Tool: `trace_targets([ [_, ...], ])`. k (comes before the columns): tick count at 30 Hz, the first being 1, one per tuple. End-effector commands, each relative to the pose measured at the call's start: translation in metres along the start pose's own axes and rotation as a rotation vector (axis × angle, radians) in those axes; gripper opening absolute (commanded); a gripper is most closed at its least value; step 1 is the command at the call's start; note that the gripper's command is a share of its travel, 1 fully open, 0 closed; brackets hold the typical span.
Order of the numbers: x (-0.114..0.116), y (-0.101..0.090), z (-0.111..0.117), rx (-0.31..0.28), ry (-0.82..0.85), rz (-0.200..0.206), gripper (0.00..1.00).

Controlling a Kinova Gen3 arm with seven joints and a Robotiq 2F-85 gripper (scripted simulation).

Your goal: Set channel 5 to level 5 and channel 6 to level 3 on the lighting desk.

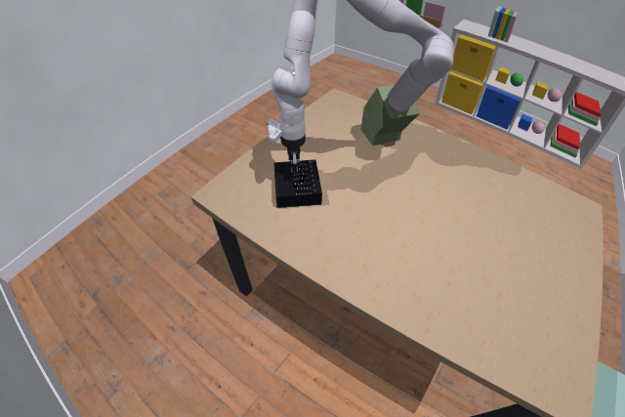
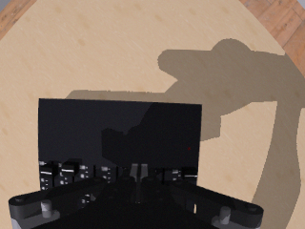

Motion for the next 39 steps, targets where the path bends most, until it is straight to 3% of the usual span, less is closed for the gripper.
trace_targets([
  [1,-0.0012,-0.0008,-0.0018,0.005,-0.001,0.002,0.00],
  [39,-0.0007,-0.0008,-0.0049,0.005,-0.001,0.002,0.00],
])
Point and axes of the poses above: the point where the finger pads meet when closed, its own y axis out along the fingers, its own x axis across the jaws, z = x × y, the point moved 5 cm from there along -y, back along the fingers, and after that the axes turned 9 degrees about y, right-handed, at the moved point
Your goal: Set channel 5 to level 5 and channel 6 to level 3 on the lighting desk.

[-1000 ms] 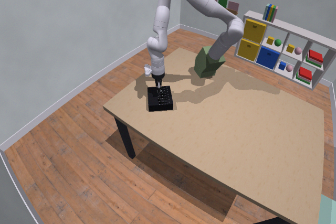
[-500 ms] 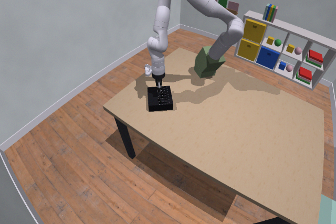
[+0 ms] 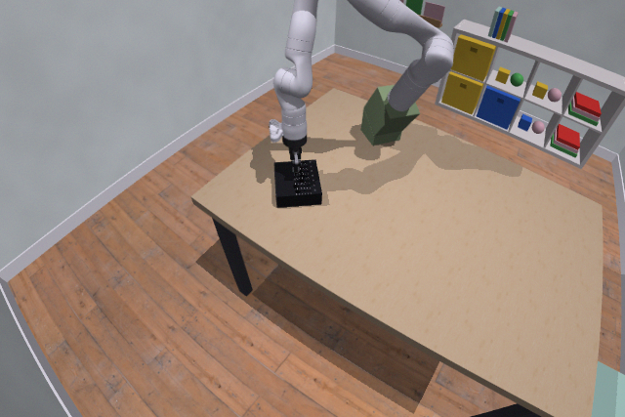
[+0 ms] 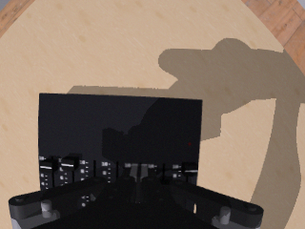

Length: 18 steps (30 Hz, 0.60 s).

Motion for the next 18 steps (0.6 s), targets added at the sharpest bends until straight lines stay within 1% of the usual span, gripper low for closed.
trace_targets([
  [1,-0.0013,-0.0007,0.0000,0.004,0.004,0.003,0.00],
  [18,-0.0021,-0.0007,0.0057,0.004,0.004,0.003,0.00],
])
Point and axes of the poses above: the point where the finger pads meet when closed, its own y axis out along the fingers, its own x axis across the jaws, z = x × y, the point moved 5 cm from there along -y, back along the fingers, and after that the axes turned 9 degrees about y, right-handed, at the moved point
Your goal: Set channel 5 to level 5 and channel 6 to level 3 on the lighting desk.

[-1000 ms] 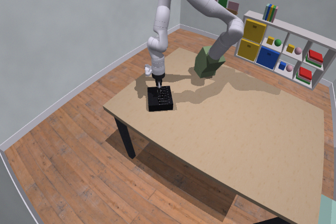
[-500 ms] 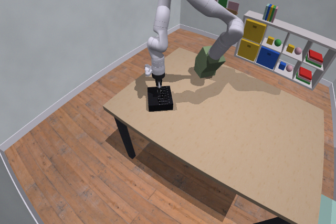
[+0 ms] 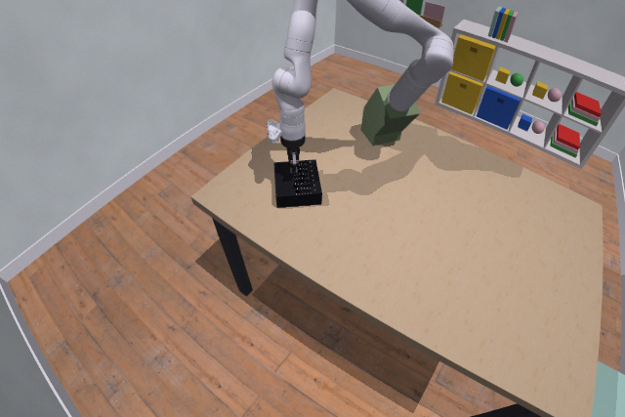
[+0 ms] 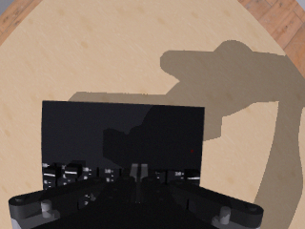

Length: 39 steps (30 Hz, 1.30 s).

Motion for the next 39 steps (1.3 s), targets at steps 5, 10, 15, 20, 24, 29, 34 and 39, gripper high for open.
trace_targets([
  [5,0.001,-0.003,0.000,-0.005,0.002,-0.004,0.00],
  [10,0.001,-0.014,0.000,-0.005,0.002,-0.004,0.00],
  [15,0.001,-0.027,0.000,-0.005,0.002,-0.004,0.00],
  [20,0.001,-0.036,0.000,-0.005,0.002,-0.004,0.00],
  [24,0.001,-0.040,0.000,-0.005,0.002,-0.004,0.00],
  [29,0.001,-0.040,0.000,-0.005,0.002,-0.004,0.00],
  [34,0.001,-0.040,0.000,-0.005,0.002,-0.004,0.00],
  [39,0.003,-0.040,0.001,-0.005,0.002,-0.004,0.00],
])
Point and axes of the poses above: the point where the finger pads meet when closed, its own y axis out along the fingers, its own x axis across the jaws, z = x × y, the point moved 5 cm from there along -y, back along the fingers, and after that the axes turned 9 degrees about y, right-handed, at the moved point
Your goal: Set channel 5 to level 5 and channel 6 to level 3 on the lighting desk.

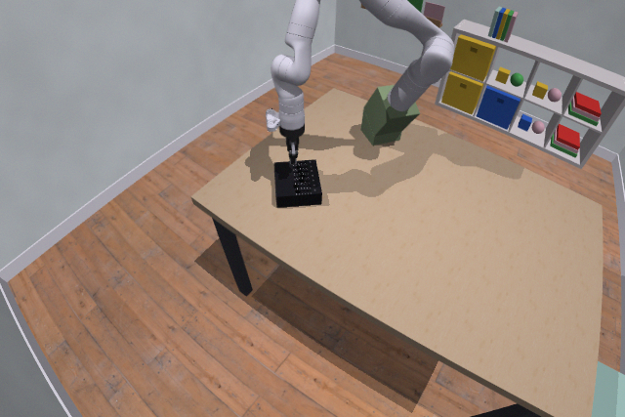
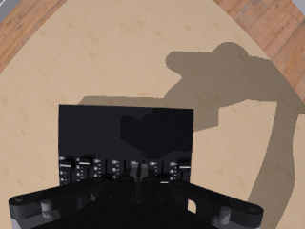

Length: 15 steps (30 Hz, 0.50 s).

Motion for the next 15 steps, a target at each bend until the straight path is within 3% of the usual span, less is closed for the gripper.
trace_targets([
  [1,0.006,-0.001,0.000,-0.003,-0.006,-0.007,0.00],
  [6,0.024,0.002,0.005,-0.003,-0.006,-0.007,0.00],
  [15,0.024,0.002,0.005,-0.003,-0.006,-0.006,0.00],
])
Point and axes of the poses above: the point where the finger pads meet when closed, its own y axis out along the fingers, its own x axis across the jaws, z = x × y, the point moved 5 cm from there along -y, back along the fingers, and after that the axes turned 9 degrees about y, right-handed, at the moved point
